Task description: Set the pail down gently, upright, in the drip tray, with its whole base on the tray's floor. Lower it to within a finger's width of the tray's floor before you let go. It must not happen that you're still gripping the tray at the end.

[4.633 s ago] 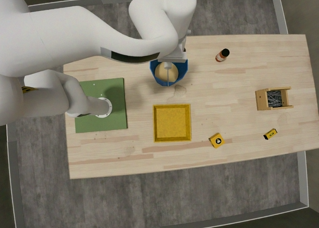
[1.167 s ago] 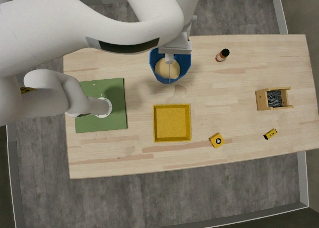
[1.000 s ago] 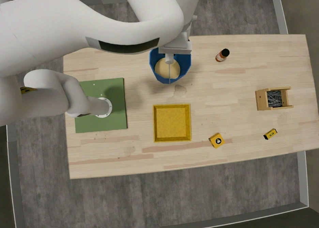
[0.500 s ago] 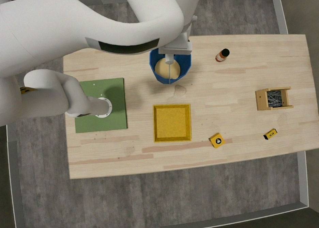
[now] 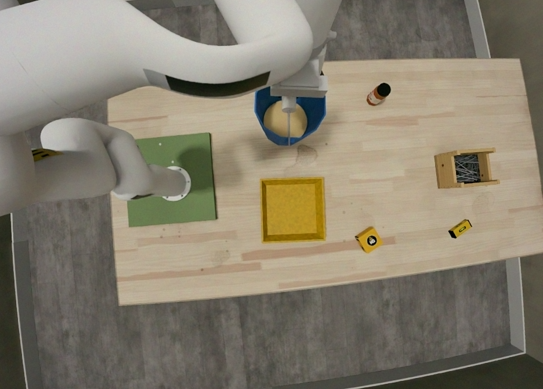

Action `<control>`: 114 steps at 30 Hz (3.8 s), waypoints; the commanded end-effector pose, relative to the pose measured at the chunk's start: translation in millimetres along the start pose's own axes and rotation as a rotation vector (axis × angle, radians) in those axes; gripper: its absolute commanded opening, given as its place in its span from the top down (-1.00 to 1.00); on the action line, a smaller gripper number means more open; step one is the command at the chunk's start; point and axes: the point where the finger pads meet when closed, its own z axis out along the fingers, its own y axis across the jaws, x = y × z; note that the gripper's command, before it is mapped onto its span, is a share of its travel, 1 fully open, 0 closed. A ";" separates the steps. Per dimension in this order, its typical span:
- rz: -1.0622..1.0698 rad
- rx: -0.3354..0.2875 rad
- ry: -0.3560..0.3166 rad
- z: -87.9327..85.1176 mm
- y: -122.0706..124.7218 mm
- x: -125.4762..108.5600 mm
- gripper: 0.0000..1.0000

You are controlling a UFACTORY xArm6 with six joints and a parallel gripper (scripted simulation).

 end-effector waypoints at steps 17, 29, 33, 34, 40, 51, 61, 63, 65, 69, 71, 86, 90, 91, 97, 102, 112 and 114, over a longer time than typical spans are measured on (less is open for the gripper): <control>0.000 0.005 -0.002 -1.9 -3.8 23.3 1.00; 0.000 0.005 -0.002 -1.9 -6.6 44.0 1.00; 0.000 0.005 -0.002 -1.9 -7.8 53.5 1.00; 0.000 0.005 -0.002 -1.9 -8.1 56.0 1.00; 0.000 0.005 -0.002 -1.9 -10.2 71.6 1.00; 0.000 0.005 -0.002 -1.8 -13.5 96.7 1.00; 0.000 0.005 -0.001 -1.8 -16.6 120.3 1.00; 0.000 0.005 -0.001 -1.8 -17.4 126.3 1.00; 0.000 0.005 -0.001 -1.8 -18.1 132.4 1.00; 0.000 0.005 -0.001 -1.8 -19.7 144.4 1.00; 0.000 0.005 -0.001 -1.8 -20.5 150.5 1.00; 0.000 0.005 -0.001 -1.8 -25.6 188.9 1.00; 0.000 0.005 -0.001 -1.8 -27.0 200.2 1.00; 0.000 0.005 -0.001 -1.8 -27.4 203.0 1.00; 0.000 0.005 0.000 -1.8 -28.8 213.8 1.00; 0.000 0.005 0.000 -1.8 -30.5 226.7 1.00; 0.000 0.005 0.000 -1.8 -32.9 245.5 1.00; 0.000 0.005 0.000 -1.8 -33.5 249.8 1.00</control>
